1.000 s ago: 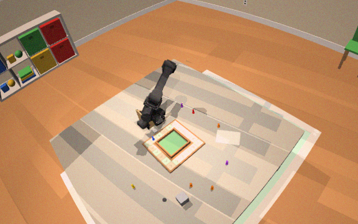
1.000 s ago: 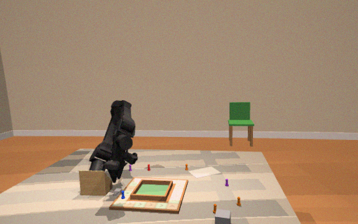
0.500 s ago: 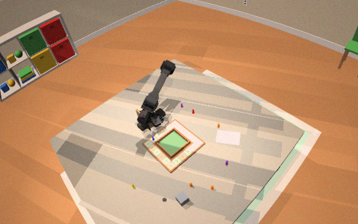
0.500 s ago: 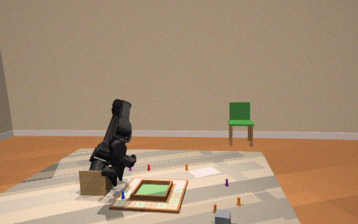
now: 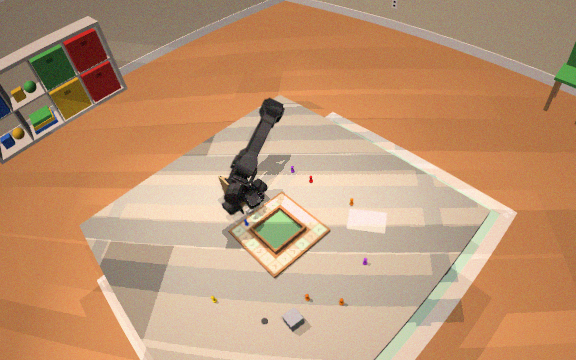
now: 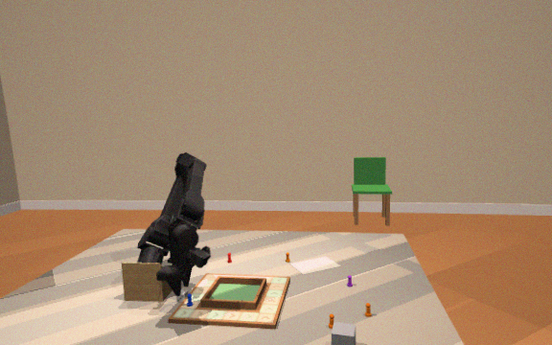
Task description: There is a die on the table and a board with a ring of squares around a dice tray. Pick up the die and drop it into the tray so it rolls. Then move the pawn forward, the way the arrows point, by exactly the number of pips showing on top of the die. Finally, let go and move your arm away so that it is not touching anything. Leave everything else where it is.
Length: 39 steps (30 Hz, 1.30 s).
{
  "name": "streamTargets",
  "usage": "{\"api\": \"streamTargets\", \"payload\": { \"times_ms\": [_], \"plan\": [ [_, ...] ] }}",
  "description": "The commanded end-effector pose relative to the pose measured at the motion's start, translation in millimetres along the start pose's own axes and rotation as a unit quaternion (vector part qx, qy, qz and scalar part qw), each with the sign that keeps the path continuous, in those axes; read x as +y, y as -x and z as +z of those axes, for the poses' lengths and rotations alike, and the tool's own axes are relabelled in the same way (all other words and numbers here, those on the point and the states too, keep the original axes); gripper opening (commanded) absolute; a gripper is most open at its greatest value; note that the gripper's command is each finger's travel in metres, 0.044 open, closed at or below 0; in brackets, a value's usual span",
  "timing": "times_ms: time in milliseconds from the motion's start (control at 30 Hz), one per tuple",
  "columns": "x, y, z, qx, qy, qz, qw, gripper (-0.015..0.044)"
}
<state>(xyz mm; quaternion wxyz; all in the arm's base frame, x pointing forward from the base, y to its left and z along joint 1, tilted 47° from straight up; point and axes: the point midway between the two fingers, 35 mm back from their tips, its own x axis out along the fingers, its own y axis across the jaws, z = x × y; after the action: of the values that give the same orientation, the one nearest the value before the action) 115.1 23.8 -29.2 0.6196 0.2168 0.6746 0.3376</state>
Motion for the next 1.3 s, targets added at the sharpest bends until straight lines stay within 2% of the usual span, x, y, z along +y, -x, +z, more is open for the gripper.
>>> {"api": "streamTargets", "payload": {
  "times_ms": [0,367,567,800,900,1267],
  "plan": [
    [0.7,-6.7,-0.2,0.000,-0.002,0.002,1.000,0.0275],
    [1.5,-21.0,-1.3,0.000,-0.002,0.003,1.000,0.0275],
    [1.5,-21.0,-1.3,0.000,-0.002,0.003,1.000,0.0118],
    [1.5,-21.0,-1.3,0.000,-0.002,0.003,1.000,0.0071],
    [0.8,-18.1,-0.2,0.000,-0.002,0.003,1.000,0.0000],
    [-5.2,34.5,12.3,-0.001,-0.003,-0.002,1.000,0.0000]
  ]
}}
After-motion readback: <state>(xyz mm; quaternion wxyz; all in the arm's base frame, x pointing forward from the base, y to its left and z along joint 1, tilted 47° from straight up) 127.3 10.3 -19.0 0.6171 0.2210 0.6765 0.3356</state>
